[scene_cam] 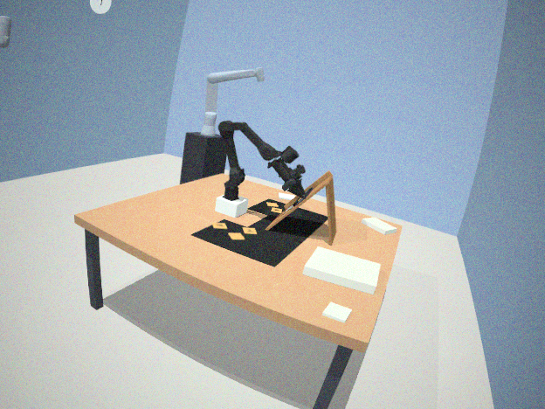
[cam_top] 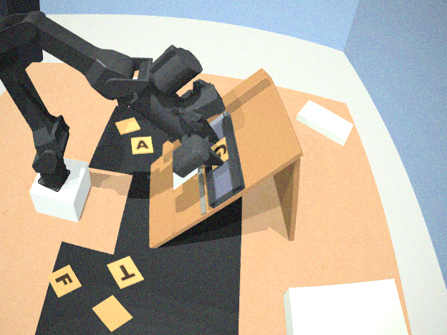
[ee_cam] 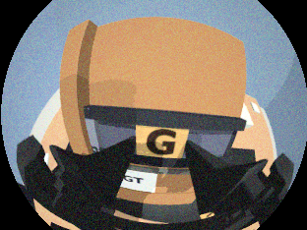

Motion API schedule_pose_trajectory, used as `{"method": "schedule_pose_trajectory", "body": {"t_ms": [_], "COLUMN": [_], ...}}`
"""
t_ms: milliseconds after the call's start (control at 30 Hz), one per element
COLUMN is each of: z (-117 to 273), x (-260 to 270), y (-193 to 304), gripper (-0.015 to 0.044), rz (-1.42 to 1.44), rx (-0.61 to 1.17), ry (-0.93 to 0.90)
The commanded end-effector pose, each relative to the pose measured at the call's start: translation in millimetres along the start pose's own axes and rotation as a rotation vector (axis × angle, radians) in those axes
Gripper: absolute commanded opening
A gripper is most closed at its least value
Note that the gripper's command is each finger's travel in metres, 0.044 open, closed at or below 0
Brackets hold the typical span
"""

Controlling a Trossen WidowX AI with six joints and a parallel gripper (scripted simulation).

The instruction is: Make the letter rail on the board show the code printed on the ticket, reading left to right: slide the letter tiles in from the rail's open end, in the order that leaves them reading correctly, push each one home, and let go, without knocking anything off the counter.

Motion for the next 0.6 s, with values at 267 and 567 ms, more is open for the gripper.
{"method": "schedule_pose_trajectory", "body": {"t_ms": [267,567], "z": [0.0,-0.2], "x": [6.2,10.7], "y": [-0.4,-0.5], "gripper": [0.0000,0.0000], "rz": [-0.007,-0.007], "rx": [-0.002,-0.002], "ry": [0.003,0.003]}}
Point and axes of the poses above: the point midway between the two fingers, 35 mm back from their tips, its own z axis back along the fingers, its own x axis across the jaws, y = z × x, the point moved 7 cm from there along z, back along the fingers, and after that the axes turned 3 degrees about z, right-handed, at the moved point
